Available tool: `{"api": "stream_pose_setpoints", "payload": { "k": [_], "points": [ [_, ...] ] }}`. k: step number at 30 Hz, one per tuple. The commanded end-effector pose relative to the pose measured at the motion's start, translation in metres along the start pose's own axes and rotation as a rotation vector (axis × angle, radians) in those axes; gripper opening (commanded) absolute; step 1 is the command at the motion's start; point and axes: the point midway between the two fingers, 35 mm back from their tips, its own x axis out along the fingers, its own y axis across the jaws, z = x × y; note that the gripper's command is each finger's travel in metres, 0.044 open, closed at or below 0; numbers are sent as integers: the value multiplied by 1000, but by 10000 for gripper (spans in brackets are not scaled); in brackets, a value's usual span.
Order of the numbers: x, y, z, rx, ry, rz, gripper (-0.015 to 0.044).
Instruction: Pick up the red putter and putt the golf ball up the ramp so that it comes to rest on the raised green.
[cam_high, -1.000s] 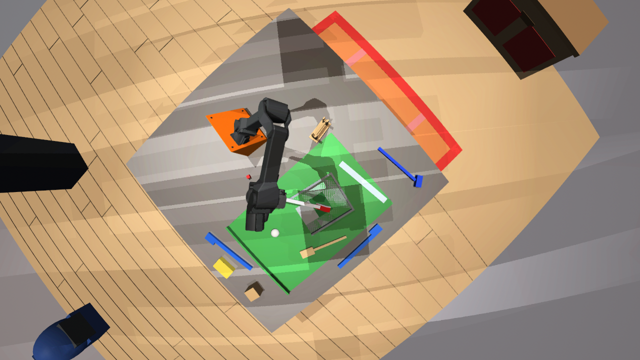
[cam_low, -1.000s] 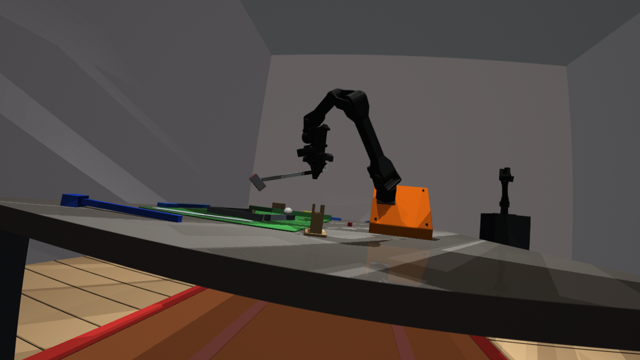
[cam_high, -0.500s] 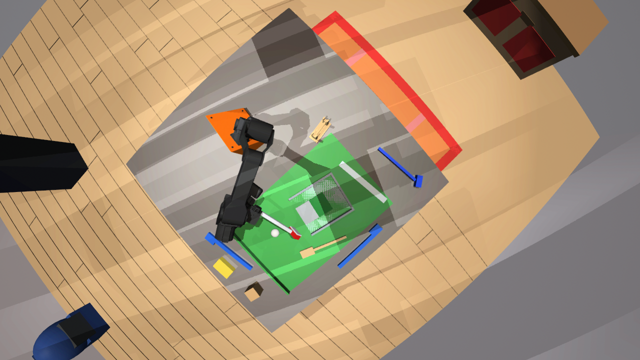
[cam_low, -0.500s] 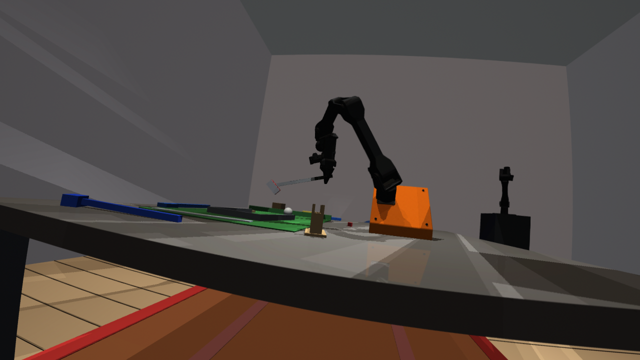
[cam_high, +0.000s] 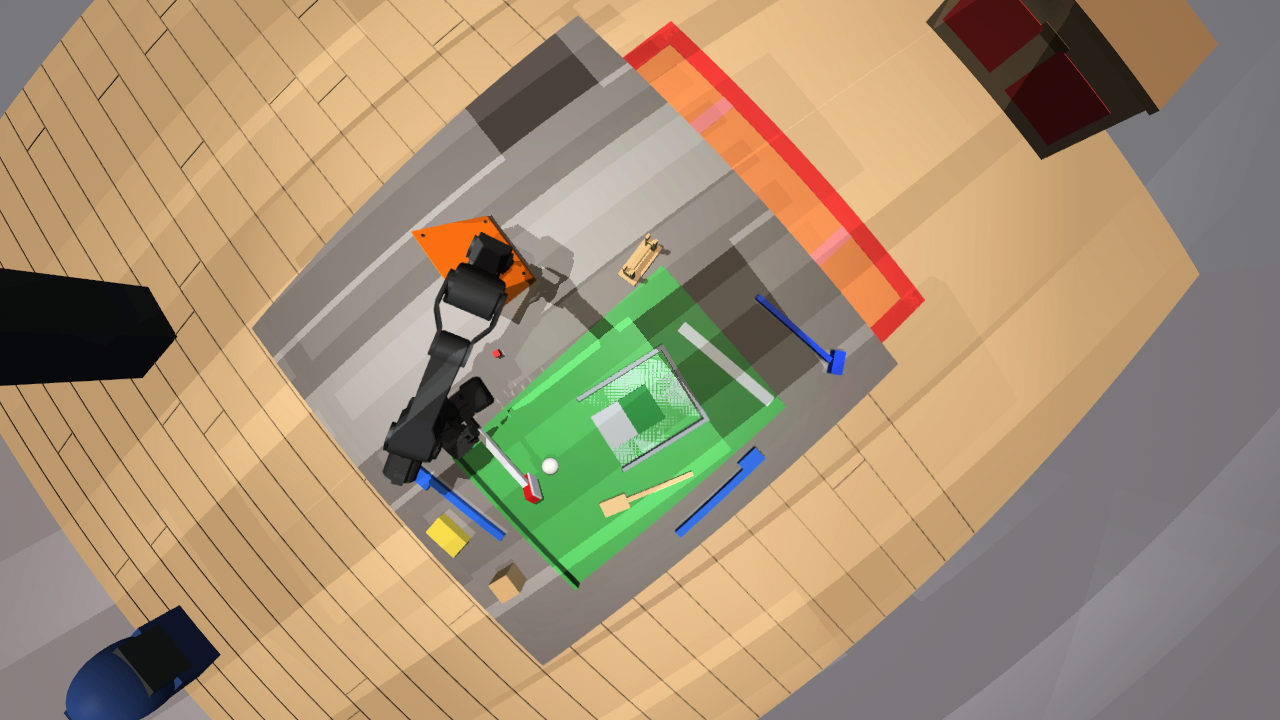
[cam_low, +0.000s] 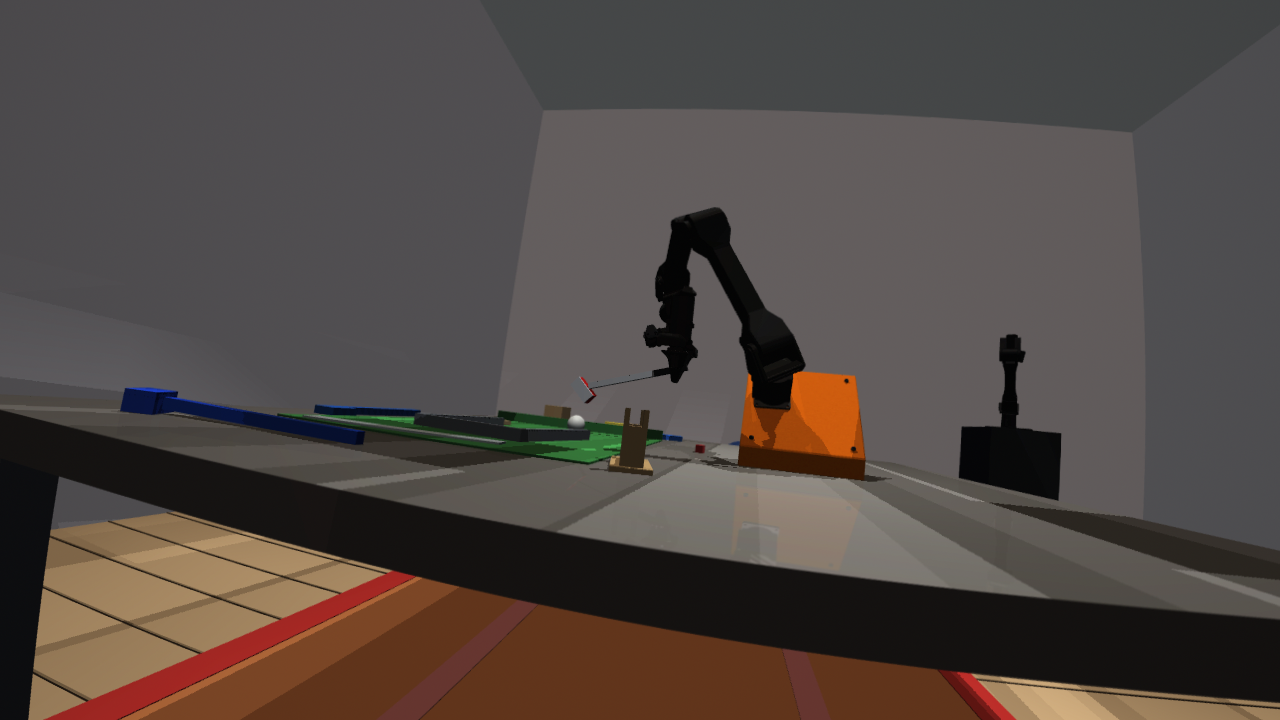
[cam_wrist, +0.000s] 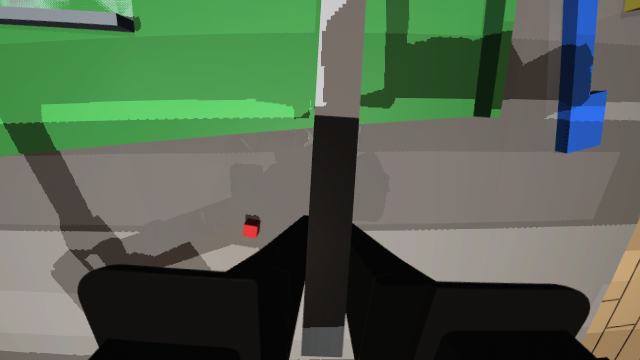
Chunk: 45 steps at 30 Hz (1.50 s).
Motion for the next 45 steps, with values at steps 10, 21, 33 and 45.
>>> {"api": "stream_pose_setpoints", "payload": {
  "k": [10,21,33,45],
  "points": [
    [35,-8,-2,32,-3,4,0],
    [49,-7,-2,32,-3,5,0],
    [68,-7,-2,32,-3,6,0],
    [70,-7,-2,25,1,-2,0]
  ]
}}
